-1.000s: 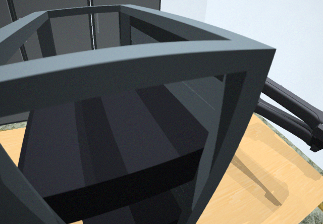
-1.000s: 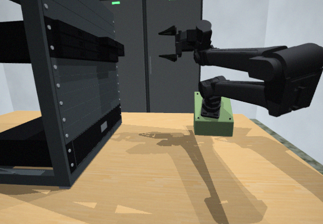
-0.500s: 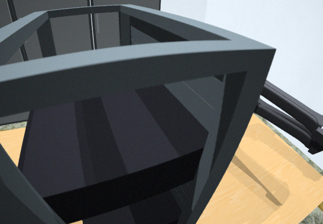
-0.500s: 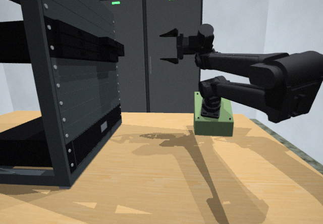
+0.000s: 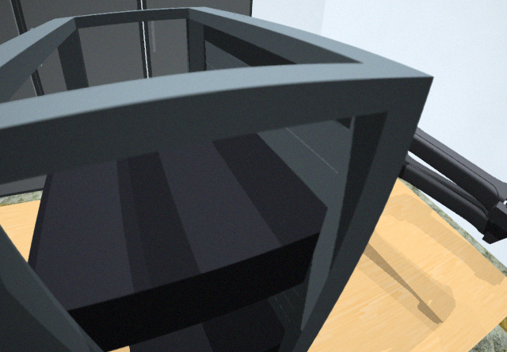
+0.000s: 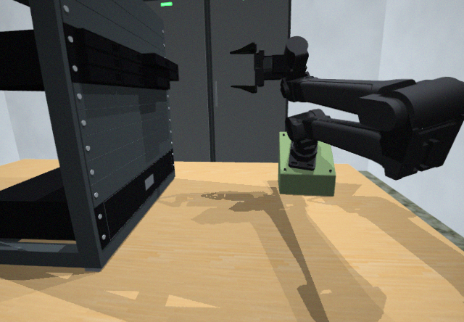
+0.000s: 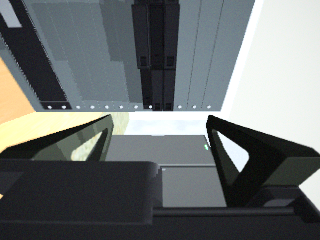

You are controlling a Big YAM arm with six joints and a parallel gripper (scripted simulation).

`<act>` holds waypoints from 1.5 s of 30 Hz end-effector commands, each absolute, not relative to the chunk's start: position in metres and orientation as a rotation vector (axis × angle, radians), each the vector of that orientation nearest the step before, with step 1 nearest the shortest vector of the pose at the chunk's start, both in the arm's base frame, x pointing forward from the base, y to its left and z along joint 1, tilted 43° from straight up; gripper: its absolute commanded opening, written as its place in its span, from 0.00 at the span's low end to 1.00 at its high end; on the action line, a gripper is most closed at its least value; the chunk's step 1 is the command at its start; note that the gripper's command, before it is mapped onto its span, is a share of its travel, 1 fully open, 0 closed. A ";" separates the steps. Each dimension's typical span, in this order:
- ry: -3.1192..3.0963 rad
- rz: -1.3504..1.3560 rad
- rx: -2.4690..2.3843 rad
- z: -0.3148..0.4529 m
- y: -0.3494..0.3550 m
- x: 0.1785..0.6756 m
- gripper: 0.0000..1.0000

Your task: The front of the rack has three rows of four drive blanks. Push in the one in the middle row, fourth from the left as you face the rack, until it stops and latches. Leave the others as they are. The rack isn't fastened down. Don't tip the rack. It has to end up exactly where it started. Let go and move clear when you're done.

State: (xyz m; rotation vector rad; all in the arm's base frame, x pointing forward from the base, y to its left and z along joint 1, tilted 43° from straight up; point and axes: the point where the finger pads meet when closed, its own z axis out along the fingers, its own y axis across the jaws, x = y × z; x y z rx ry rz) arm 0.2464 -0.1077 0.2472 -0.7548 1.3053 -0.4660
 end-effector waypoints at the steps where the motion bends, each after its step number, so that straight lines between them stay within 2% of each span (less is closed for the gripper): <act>1: 1.294 -0.497 -0.769 0.249 -0.107 0.243 1.00; 26: 1.300 -0.466 -0.764 0.245 -0.104 0.250 1.00; 33: 1.273 -0.498 -0.787 0.266 -0.114 0.274 1.00; 45: 1.245 -0.512 -0.787 0.261 -0.107 0.357 1.00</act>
